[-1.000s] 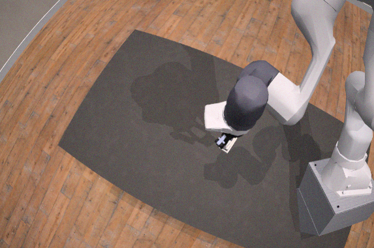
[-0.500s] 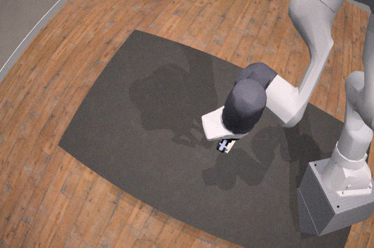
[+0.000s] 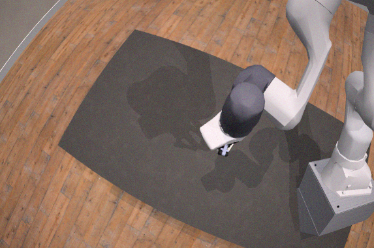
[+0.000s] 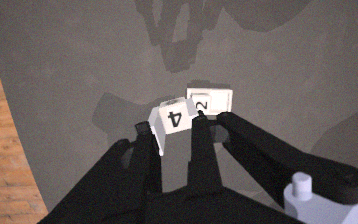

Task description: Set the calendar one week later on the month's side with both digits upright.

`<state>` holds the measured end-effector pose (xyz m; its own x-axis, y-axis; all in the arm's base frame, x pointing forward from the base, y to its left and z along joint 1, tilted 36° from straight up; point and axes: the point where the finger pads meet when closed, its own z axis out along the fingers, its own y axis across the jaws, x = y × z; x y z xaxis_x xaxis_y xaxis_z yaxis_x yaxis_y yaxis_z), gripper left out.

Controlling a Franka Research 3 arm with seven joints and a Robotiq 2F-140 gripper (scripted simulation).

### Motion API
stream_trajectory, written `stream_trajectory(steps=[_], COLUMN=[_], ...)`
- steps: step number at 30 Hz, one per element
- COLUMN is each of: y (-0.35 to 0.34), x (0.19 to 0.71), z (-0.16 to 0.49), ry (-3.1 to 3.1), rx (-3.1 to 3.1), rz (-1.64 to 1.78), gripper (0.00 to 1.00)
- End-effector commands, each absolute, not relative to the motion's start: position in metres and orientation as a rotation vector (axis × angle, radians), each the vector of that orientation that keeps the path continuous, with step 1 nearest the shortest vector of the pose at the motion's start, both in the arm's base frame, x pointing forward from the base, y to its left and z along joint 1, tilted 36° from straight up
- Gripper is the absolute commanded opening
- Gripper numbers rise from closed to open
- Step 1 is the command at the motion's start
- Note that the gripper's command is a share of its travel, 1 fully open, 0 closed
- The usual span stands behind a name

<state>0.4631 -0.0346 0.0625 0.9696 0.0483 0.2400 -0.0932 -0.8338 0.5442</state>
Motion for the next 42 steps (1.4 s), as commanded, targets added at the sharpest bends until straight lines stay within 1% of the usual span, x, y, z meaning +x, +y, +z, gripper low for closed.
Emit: stream_trajectory(steps=[1,42], y=[-0.033,-0.010], x=[0.464,0.472], z=[0.062,0.046], ry=[0.143,0.991], rx=[2.528,2.312], rz=[0.255,-0.026], gripper=[0.16,0.16])
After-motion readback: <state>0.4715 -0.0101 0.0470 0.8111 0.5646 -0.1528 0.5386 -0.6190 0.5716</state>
